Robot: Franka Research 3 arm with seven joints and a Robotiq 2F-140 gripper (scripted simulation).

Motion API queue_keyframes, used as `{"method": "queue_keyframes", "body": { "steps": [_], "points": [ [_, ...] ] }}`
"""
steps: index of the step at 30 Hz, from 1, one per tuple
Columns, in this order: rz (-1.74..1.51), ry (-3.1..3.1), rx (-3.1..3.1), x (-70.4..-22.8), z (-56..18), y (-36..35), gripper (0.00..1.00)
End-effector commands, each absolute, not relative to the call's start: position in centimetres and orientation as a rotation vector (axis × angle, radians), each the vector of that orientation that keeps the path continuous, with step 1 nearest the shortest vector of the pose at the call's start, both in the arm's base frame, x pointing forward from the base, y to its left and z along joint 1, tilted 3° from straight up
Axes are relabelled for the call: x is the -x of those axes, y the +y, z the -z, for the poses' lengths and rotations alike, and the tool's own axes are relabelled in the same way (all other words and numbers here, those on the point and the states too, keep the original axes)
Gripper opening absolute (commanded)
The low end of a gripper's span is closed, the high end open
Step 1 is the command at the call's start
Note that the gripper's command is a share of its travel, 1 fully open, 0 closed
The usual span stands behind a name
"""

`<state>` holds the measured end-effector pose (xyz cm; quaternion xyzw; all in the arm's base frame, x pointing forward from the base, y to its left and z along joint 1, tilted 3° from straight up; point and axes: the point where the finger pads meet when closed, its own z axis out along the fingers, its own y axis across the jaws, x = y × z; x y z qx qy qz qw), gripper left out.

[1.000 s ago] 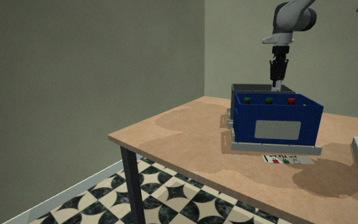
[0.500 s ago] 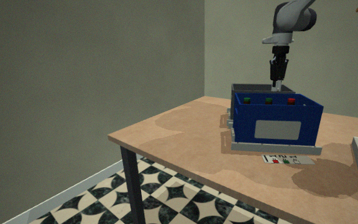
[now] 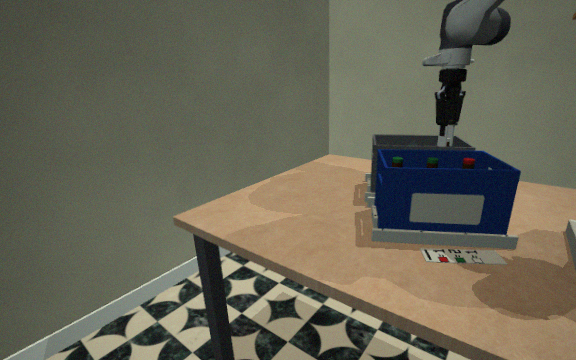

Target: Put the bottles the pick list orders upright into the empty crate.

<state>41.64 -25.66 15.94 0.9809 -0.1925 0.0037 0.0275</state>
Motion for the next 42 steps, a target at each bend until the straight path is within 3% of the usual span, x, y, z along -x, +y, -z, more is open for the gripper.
{"method": "queue_keyframes", "body": {
  "steps": [1,42],
  "points": [
    [-0.020,-0.590,-3.027,-41.8,-16.9,-25.7,0.00],
    [-0.020,-0.590,-3.027,-41.8,-23.1,-25.3,0.00]
  ]
}}
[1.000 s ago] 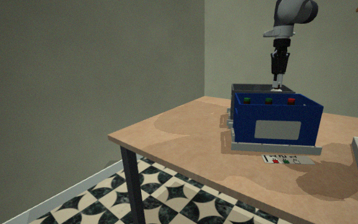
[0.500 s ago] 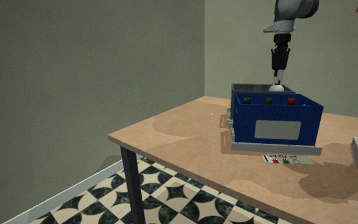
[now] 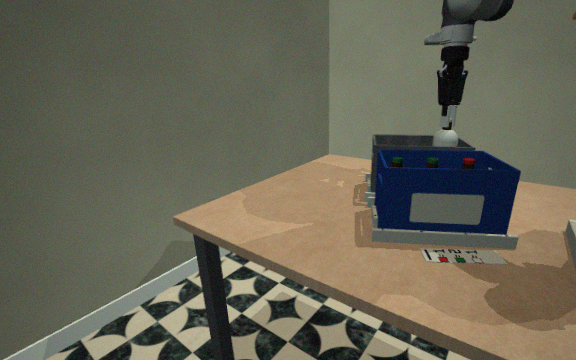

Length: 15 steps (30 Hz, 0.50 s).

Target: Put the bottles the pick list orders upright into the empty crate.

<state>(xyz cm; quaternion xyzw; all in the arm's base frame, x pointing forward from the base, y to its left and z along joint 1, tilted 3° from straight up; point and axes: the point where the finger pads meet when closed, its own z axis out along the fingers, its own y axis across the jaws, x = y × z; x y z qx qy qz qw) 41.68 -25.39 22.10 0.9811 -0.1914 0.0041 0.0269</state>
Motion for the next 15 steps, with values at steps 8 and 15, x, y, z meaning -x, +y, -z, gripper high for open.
{"method": "queue_keyframes", "body": {
  "steps": [8,15],
  "points": [
    [-0.020,-0.590,-3.027,-41.8,-24.1,-25.3,0.00],
    [-0.020,-0.590,-3.027,-41.8,-25.2,-25.2,0.00]
  ]
}}
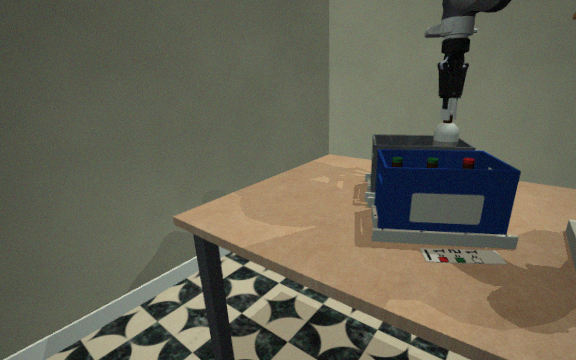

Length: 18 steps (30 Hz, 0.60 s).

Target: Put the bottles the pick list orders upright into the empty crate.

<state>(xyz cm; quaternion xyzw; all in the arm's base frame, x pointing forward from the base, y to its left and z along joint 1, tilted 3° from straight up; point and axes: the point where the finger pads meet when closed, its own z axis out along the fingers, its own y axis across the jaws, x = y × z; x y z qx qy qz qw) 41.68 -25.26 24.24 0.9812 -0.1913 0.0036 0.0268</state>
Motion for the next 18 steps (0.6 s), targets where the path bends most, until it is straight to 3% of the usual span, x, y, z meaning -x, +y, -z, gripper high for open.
{"method": "queue_keyframes", "body": {
  "steps": [1,18],
  "points": [
    [-0.020,-0.590,-3.027,-41.8,-25.4,-25.2,0.00],
    [-0.020,-0.590,-3.027,-41.8,-27.9,-25.0,0.00]
  ]
}}
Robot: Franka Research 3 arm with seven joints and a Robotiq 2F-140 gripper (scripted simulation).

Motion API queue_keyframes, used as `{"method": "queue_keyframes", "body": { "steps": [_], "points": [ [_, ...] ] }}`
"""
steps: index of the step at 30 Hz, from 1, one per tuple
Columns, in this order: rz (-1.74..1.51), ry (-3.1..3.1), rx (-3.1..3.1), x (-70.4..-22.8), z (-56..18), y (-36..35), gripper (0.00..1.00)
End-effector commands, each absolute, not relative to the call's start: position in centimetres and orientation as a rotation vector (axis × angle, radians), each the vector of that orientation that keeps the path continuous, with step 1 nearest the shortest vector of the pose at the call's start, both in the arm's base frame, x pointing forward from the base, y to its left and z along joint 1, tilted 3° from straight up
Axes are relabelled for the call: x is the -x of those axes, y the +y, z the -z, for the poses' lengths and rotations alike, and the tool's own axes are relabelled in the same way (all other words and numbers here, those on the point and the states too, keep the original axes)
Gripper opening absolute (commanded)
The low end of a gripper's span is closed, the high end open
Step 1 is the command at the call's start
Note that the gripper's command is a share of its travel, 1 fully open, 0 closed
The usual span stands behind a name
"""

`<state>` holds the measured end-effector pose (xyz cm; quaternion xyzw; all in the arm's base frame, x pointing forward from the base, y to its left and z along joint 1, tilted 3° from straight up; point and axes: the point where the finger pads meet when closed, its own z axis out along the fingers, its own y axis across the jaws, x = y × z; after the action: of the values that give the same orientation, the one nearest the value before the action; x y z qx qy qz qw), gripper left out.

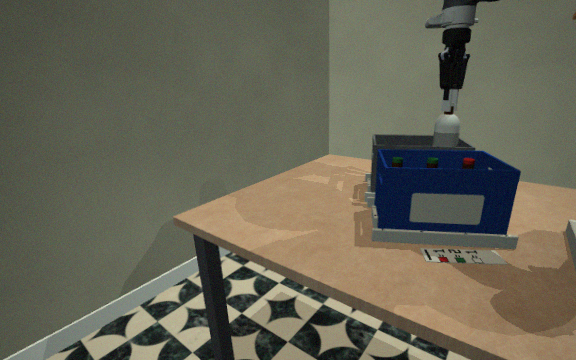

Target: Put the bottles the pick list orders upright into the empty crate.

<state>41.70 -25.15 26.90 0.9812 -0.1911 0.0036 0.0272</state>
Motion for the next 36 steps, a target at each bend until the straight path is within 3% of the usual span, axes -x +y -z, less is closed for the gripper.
{"method": "queue_keyframes", "body": {
  "steps": [1,36],
  "points": [
    [-0.020,-0.590,-3.027,-41.8,-28.1,-25.0,0.00],
    [-0.020,-0.590,-3.027,-41.8,-32.6,-24.8,0.00]
  ]
}}
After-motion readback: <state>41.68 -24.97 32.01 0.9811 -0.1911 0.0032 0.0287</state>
